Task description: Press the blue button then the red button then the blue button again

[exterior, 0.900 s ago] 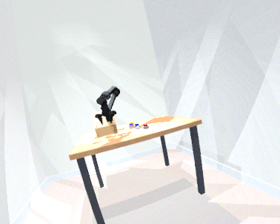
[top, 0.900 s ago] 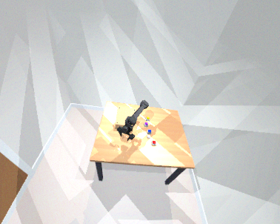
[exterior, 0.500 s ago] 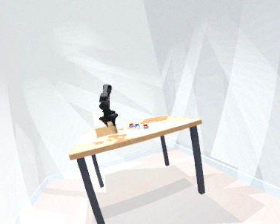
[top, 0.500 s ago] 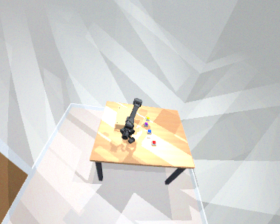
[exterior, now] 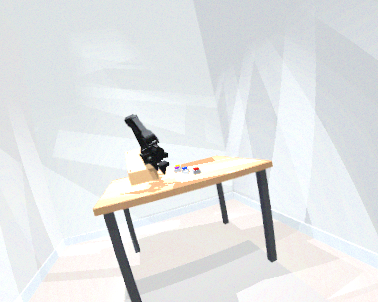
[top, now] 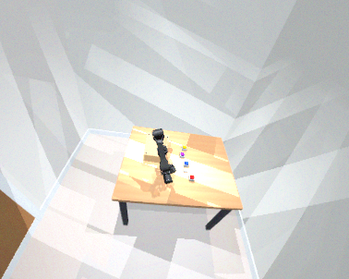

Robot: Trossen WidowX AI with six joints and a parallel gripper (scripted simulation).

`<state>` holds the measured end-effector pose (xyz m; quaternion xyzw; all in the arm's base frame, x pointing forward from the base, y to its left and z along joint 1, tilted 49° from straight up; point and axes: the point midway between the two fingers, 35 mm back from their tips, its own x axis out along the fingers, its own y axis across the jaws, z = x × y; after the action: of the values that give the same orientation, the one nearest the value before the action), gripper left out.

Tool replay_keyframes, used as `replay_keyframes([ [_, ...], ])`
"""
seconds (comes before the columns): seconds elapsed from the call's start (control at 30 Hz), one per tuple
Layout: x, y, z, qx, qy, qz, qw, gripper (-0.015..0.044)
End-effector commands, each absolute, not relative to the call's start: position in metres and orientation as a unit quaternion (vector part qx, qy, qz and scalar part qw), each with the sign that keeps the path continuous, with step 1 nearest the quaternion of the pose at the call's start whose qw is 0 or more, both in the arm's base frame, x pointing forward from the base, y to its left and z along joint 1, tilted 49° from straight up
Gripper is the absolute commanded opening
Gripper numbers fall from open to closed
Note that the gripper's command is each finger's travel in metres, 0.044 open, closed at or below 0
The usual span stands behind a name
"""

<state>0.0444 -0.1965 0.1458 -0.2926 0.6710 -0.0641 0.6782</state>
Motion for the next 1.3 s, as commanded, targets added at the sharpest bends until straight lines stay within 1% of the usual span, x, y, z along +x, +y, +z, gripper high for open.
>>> replay_keyframes([
  [0.0,0.104,-0.192,0.119,-0.182,0.708,-0.071,0.679,0.0400],
  [0.3,0.153,-0.174,0.097,-0.148,0.741,-0.107,0.646,0.0400],
  [0.63,0.203,-0.136,0.074,-0.166,0.753,-0.182,0.610,0.0400],
  [0.87,0.235,-0.097,0.056,-0.206,0.729,-0.248,0.604,0.0400],
  [1.13,0.261,-0.044,0.036,-0.262,0.662,-0.316,0.627,0.0400],
  [1.27,0.261,-0.042,0.036,-0.263,0.660,-0.318,0.628,0.0400],
])
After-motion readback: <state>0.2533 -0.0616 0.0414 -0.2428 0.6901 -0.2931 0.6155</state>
